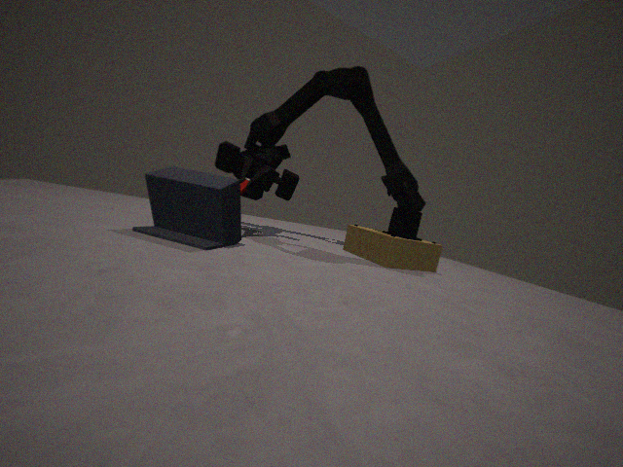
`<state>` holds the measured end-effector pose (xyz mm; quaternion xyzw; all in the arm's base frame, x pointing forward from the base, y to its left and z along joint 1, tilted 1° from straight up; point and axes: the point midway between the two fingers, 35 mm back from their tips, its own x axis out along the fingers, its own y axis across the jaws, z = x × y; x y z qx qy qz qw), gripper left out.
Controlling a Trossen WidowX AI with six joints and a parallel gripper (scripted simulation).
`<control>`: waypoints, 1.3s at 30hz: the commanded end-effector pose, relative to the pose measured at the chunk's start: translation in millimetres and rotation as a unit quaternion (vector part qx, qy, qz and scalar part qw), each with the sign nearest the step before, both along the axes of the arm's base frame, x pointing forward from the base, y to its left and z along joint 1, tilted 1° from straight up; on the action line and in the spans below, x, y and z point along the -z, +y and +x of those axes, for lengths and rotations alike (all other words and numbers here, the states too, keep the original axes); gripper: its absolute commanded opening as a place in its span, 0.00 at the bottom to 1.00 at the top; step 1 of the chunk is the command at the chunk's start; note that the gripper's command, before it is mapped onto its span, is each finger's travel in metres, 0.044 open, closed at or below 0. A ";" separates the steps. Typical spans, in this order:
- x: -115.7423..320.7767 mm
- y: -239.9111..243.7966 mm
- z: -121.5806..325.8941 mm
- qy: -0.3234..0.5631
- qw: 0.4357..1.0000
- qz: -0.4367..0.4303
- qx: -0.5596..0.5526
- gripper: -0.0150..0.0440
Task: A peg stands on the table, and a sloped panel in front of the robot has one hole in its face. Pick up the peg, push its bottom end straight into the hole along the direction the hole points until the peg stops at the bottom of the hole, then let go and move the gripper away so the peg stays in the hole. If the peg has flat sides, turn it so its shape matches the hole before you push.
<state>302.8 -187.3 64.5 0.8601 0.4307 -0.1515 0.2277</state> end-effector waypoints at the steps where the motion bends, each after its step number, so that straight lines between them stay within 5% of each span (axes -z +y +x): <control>1: 0.1 -5.3 -2.7 0.012 0.999 0.025 0.025 0.25; 39: 8.0 -8.3 10.2 0.047 0.988 0.098 0.105 0.25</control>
